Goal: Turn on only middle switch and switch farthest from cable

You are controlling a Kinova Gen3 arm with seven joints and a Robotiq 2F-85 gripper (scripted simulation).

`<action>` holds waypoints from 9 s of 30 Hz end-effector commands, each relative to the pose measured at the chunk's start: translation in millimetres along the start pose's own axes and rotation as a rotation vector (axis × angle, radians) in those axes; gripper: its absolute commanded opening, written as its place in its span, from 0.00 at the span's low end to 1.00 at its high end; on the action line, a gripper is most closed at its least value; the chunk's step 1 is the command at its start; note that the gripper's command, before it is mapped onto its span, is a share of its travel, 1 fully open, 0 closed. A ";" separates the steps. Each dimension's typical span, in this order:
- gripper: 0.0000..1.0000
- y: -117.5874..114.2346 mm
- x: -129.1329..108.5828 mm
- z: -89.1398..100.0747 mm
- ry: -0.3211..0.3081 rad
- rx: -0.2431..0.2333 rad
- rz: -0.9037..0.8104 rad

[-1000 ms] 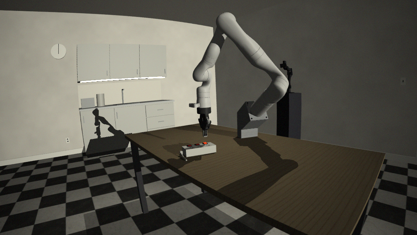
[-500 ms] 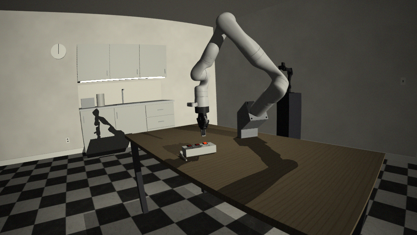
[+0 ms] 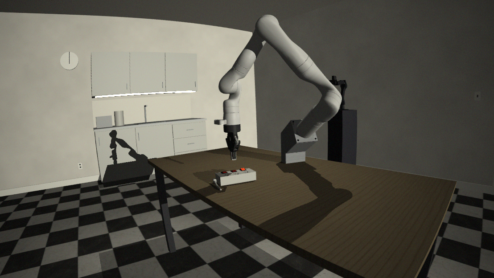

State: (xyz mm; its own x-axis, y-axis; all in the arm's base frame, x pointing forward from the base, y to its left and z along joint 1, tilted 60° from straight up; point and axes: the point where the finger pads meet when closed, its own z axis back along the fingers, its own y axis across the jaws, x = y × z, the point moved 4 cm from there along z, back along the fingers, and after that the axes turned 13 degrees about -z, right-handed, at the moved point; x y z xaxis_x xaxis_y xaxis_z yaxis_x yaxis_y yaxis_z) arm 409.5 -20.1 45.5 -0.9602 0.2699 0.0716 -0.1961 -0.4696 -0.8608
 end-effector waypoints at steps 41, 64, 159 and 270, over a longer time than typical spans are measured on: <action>0.00 0.2 -0.4 -4.7 0.001 0.001 0.000; 0.00 0.3 -0.6 -28.0 0.001 0.001 0.000; 0.00 0.6 -1.2 -43.4 0.001 0.001 0.000; 0.00 0.6 -1.2 -13.4 0.001 0.001 0.000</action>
State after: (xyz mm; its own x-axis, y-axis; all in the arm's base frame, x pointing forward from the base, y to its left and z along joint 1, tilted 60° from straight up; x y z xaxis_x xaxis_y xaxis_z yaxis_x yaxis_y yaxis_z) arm 413.0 -8.6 38.0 -0.9604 0.2694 0.0716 -0.1959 -0.4696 -0.8608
